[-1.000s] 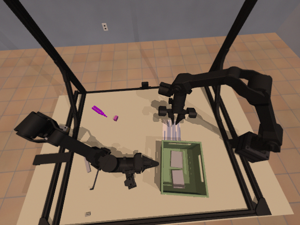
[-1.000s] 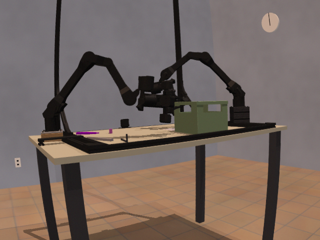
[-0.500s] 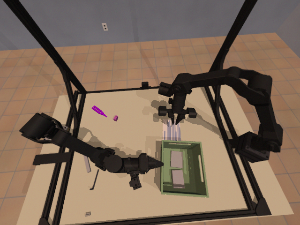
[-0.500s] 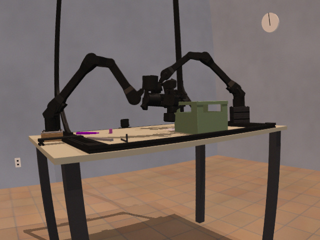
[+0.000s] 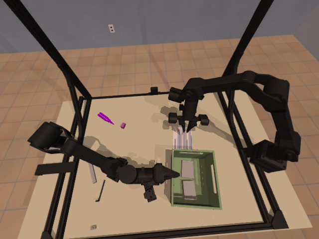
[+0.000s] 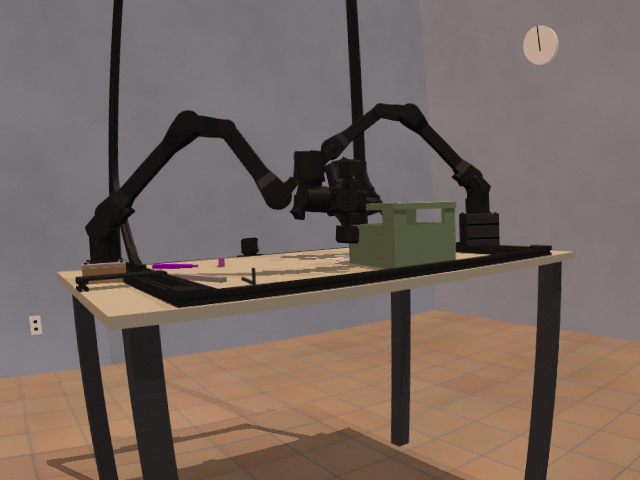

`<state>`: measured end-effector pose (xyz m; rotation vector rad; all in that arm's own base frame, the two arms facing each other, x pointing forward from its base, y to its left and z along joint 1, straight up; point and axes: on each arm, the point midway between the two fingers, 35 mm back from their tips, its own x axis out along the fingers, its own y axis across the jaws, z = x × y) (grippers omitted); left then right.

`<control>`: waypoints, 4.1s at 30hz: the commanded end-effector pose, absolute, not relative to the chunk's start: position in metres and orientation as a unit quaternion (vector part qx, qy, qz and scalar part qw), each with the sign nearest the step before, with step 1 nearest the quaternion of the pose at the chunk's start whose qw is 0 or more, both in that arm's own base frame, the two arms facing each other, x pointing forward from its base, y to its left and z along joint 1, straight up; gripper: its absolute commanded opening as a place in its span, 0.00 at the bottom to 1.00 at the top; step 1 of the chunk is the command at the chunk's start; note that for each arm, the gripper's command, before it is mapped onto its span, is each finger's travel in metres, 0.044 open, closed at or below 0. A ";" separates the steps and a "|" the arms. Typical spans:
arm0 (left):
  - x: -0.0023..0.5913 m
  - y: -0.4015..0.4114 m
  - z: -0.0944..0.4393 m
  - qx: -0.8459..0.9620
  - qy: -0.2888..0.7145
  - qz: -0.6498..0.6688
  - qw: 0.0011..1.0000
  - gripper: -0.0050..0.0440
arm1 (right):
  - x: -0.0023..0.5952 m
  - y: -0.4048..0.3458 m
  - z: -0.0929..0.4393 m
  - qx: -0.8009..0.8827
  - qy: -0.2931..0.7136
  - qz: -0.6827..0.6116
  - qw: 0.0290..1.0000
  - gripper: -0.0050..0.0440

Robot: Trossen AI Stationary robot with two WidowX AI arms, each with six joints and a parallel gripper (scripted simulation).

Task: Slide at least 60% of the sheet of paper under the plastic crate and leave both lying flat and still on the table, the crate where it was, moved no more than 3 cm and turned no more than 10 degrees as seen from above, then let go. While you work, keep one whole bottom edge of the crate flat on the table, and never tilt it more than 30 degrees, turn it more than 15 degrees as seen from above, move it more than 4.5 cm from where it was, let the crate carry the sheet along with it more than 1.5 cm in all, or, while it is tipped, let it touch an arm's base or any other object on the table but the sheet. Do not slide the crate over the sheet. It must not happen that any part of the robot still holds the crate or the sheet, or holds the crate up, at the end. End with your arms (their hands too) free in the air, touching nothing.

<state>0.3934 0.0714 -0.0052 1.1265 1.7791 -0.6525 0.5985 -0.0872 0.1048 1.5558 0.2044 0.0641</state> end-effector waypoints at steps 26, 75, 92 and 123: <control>0.394 0.072 -0.006 0.458 0.719 -0.265 0.450 0.22 | 0.603 -0.086 0.099 0.701 0.095 0.027 0.706 0.36; 0.394 0.072 -0.006 0.458 0.719 -0.265 0.450 0.22 | 0.615 -0.086 0.110 0.701 0.122 -0.005 0.703 0.10; 0.394 0.072 -0.006 0.458 0.719 -0.265 0.450 0.22 | 0.616 -0.086 0.118 0.701 0.125 -0.008 0.702 0.10; 0.394 0.072 -0.006 0.458 0.719 -0.265 0.450 0.22 | 0.616 -0.086 0.131 0.701 0.125 -0.008 0.702 0.10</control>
